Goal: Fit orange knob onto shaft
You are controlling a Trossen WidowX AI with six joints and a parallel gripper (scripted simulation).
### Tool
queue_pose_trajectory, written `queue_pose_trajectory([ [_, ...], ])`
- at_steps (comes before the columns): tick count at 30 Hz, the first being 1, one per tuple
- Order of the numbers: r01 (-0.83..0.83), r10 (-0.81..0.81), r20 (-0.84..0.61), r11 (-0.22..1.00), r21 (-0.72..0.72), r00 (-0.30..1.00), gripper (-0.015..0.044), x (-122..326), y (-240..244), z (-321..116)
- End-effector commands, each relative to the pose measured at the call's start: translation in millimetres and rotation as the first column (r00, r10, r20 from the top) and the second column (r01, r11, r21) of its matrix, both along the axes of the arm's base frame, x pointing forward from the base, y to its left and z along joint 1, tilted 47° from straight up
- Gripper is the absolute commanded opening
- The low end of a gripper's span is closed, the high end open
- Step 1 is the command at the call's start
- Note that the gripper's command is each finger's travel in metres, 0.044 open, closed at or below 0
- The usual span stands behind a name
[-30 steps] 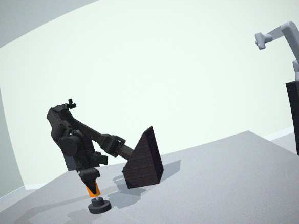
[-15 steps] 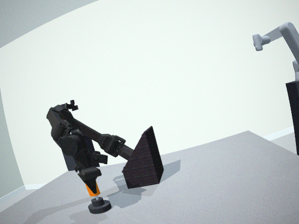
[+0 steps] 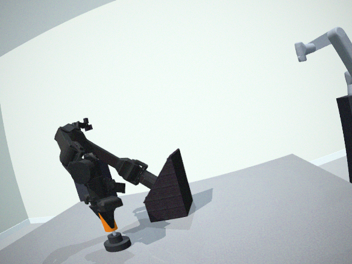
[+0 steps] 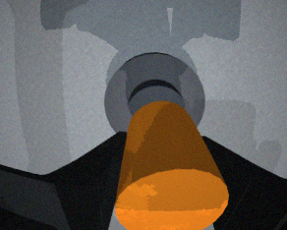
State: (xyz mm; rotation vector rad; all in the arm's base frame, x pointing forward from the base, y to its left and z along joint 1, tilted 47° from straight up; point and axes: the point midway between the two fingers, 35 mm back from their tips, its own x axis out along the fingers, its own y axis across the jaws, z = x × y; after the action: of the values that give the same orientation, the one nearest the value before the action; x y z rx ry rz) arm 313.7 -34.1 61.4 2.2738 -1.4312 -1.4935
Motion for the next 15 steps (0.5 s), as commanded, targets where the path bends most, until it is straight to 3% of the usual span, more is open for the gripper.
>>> queue_pose_trajectory([
  [1,-0.005,0.005,-0.004,1.000,-0.001,1.000,0.0000,-1.0,-0.1,-0.5],
  [15,-0.005,0.005,-0.004,1.000,-0.001,1.000,0.0000,-2.6,-1.4,-2.0],
])
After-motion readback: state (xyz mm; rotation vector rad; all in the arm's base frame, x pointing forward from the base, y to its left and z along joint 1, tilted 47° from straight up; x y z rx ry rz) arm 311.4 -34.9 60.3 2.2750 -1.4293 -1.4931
